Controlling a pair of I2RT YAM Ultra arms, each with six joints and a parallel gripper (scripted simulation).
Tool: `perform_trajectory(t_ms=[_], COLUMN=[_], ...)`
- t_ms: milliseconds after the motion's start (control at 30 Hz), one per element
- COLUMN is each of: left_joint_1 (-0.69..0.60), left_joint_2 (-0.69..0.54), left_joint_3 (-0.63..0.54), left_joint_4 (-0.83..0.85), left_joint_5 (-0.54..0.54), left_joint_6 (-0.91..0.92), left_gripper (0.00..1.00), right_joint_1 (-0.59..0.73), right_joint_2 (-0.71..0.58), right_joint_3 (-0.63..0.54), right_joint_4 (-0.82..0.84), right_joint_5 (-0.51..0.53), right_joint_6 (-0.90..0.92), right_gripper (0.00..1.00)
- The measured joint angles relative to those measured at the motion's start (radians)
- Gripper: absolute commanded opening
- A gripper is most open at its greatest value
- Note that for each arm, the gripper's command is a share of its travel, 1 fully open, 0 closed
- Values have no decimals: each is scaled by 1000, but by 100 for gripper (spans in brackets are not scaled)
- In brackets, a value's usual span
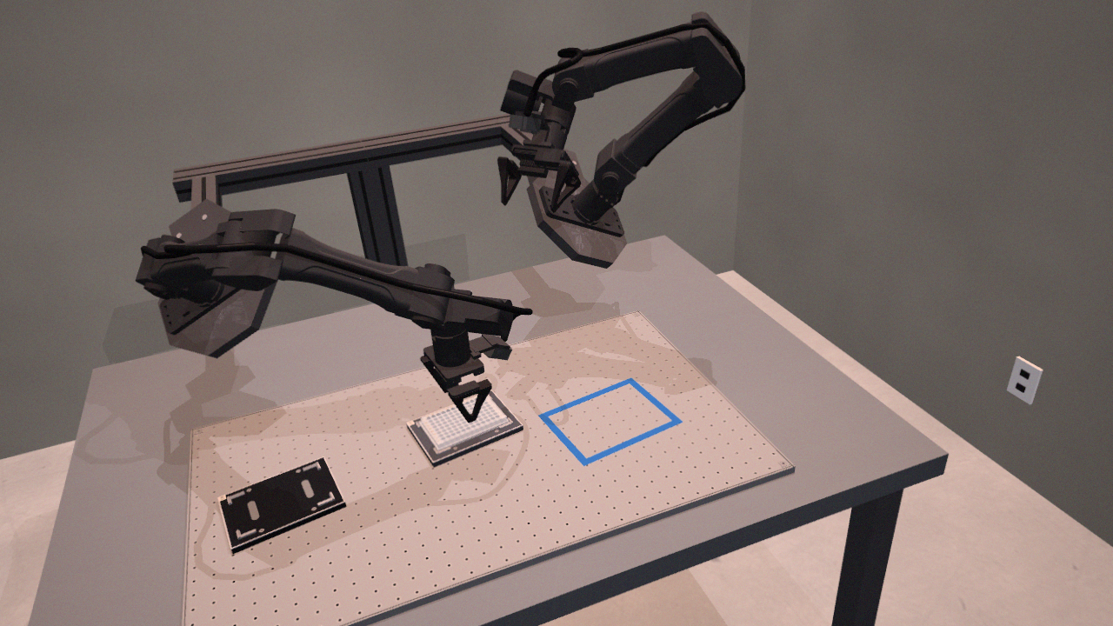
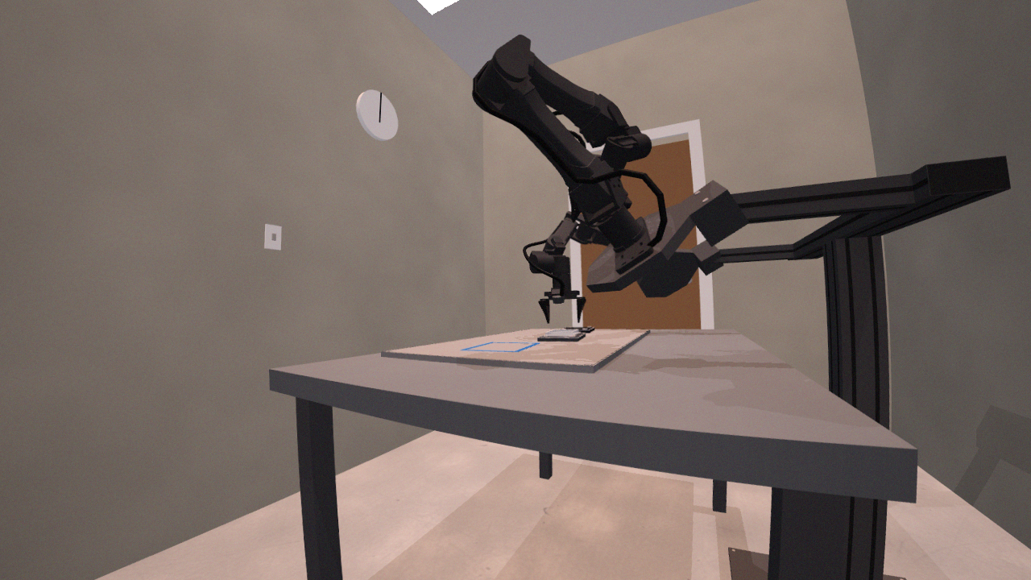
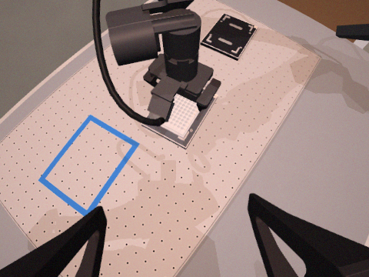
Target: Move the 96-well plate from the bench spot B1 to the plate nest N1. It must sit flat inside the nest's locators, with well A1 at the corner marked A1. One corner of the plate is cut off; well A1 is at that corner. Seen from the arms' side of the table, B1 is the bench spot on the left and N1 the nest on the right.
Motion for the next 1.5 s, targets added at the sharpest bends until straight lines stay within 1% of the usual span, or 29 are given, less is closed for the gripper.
perform_trajectory(t_ms=[733,767,833,867,1000,1300,1333,1367,1400,1500], left_joint_1=[0,0,0,0,0,0,0,0,0,0], left_joint_2=[0,0,0,0,0,0,0,0,0,0], left_joint_3=[0,0,0,0,0,0,0,0,0,0], left_joint_4=[0,0,0,0,0,0,0,0,0,0], left_joint_5=[0,0,0,0,0,0,0,0,0,0], left_joint_6=[-1,-1,-1,-1,-1,-1,-1,-1,-1,-1], left_gripper=[100,100,100,100,100,100,100,100,100,100], right_joint_1=[-45,-48,-53,-55,-55,-55,-55,-55,-55,-55], right_joint_2=[42,44,49,51,52,53,53,53,53,53], right_joint_3=[0,0,0,0,0,0,0,0,0,0], right_joint_4=[93,97,104,106,109,110,110,110,110,109], right_joint_5=[5,5,5,5,5,5,5,5,5,5], right_joint_6=[-60,-63,-68,-69,-72,-75,-75,-75,-75,-73], right_gripper=[100,96,96,92,92,79,67,79,81,81])
